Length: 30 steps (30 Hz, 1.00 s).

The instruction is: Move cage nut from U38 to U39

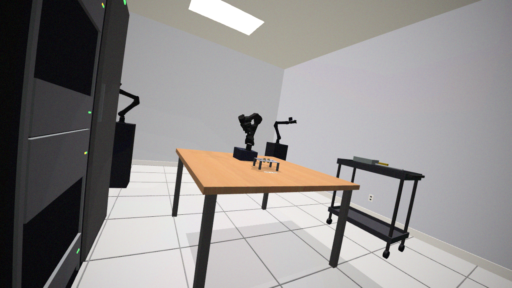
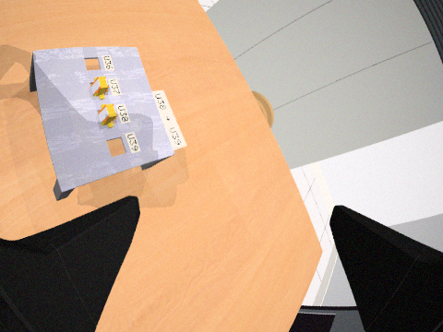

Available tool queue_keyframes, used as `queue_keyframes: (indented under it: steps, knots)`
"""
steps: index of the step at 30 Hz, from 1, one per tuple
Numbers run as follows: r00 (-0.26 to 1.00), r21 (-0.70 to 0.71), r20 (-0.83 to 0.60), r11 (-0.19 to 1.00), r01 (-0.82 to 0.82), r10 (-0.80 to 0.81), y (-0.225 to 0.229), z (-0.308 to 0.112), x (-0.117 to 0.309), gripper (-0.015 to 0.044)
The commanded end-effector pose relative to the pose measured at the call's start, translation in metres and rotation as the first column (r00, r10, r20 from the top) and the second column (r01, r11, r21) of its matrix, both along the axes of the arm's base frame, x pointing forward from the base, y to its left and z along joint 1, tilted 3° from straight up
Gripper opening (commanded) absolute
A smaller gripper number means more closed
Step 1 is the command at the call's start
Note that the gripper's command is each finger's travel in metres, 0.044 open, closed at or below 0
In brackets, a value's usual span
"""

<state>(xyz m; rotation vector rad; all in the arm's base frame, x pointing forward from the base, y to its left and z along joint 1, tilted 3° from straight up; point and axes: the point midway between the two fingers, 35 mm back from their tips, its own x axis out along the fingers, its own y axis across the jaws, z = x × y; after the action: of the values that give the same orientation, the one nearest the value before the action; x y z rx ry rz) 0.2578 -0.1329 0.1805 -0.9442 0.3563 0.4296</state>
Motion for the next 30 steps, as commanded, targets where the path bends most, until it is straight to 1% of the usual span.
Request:
queue_keyframes:
  steps: [1,4,8,11,14,16,25,30]
  knots:
    - [0.966,0.03,-0.252,0.998,-0.059,0.064,0.019,-0.026,0.036,0.044]
    - [0.906,0.011,-0.409,0.994,-0.11,0.105,0.038,-0.042,0.056,0.044]
    - [0.789,-0.042,-0.599,0.978,-0.203,0.138,0.07,-0.064,0.077,0.044]
    - [0.683,-0.1,-0.718,0.951,-0.292,0.134,0.096,-0.079,0.088,0.044]
    - [0.583,-0.167,-0.806,0.905,-0.39,0.103,0.123,-0.092,0.096,0.044]
    - [0.561,-0.183,-0.823,0.891,-0.414,0.091,0.129,-0.095,0.097,0.044]
    - [0.561,-0.183,-0.823,0.891,-0.414,0.091,0.129,-0.095,0.097,0.044]
    - [0.561,-0.183,-0.823,0.891,-0.414,0.092,0.131,-0.123,0.099,0.044]
